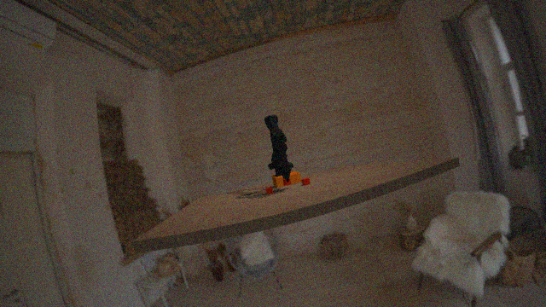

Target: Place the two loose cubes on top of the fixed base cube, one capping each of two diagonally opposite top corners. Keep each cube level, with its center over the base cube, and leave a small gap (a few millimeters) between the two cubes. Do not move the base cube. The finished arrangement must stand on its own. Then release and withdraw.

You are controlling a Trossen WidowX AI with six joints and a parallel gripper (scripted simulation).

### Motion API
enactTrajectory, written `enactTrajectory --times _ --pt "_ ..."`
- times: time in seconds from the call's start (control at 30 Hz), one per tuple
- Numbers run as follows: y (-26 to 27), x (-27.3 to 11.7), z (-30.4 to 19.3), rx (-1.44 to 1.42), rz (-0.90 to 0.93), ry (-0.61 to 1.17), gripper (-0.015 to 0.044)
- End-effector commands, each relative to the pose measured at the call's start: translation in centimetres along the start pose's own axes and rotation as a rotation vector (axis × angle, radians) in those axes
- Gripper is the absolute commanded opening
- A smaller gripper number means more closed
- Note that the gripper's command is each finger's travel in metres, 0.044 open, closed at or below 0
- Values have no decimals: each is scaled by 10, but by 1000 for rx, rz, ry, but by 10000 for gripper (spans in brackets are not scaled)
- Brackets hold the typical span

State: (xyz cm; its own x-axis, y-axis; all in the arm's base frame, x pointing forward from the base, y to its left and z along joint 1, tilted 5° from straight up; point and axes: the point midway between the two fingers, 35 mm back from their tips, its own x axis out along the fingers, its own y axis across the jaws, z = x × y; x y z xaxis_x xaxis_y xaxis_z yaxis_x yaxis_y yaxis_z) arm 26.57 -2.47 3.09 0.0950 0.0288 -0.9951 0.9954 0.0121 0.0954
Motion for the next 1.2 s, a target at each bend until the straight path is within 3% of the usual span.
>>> enactTrajectory --times 0.0,0.77,1.17 --pt "2 -13 1 0 8 -4 105" --pt "-3 -84 0 0 8 -4 105" --pt "5 -77 -23 -198 7 -3 105"
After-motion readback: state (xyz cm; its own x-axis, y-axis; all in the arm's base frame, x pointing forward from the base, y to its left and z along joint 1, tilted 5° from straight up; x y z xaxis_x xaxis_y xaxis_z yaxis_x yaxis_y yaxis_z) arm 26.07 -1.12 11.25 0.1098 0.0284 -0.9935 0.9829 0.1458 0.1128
